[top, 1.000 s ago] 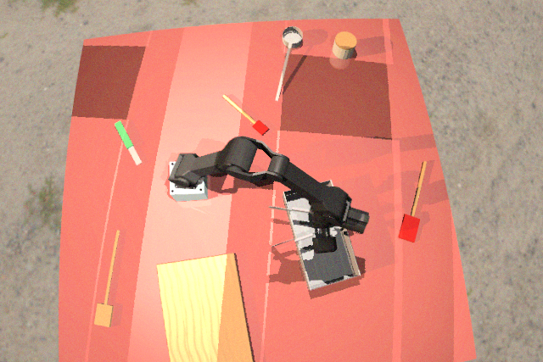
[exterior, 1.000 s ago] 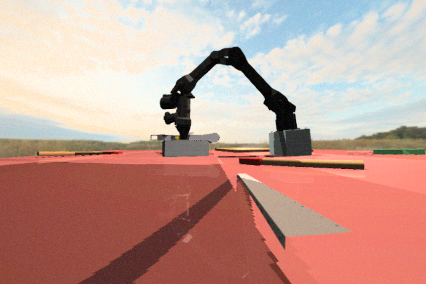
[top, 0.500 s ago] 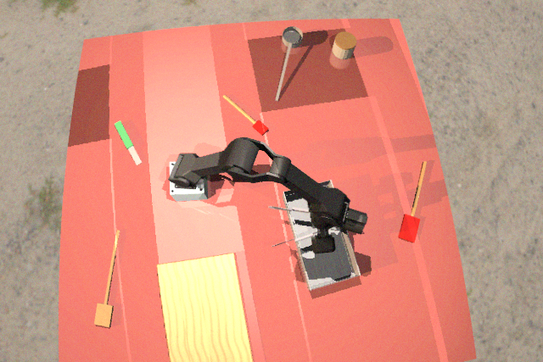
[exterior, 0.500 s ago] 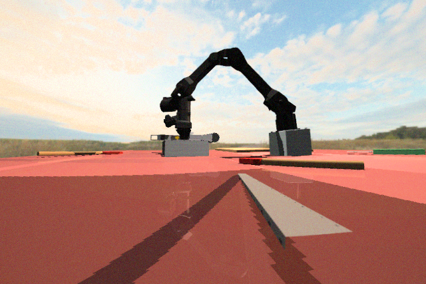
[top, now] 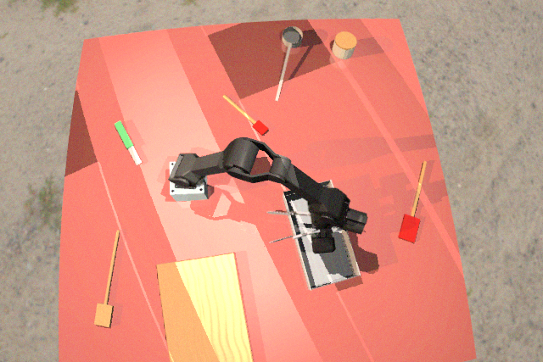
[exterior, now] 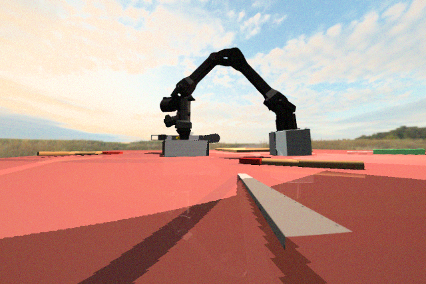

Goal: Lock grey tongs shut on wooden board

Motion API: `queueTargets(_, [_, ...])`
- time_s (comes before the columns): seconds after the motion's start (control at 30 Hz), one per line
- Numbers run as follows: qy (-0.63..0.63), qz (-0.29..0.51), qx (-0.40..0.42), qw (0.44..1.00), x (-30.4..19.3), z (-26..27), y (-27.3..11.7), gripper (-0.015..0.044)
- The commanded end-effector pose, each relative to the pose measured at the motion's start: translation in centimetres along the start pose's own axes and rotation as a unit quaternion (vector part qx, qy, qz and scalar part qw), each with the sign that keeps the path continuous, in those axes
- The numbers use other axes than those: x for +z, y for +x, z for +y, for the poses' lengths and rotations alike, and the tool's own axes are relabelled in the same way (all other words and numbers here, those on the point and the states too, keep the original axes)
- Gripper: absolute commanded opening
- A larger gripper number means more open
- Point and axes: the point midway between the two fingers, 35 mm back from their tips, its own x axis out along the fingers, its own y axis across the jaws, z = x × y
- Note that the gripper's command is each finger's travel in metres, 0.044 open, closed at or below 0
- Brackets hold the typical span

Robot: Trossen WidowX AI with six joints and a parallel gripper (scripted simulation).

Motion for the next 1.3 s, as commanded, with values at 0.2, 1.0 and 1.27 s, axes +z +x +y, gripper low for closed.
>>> queueTargets(0.2, [0.000,-0.001,0.000,1.000,0.02,-0.02,-0.07,0.0188])
queueTargets(1.0, [0.000,-0.001,0.000,1.000,0.02,-0.02,-0.07,0.0028])
queueTargets(1.27, [0.000,-0.001,0.000,1.000,0.02,-0.02,-0.07,-0.0143])
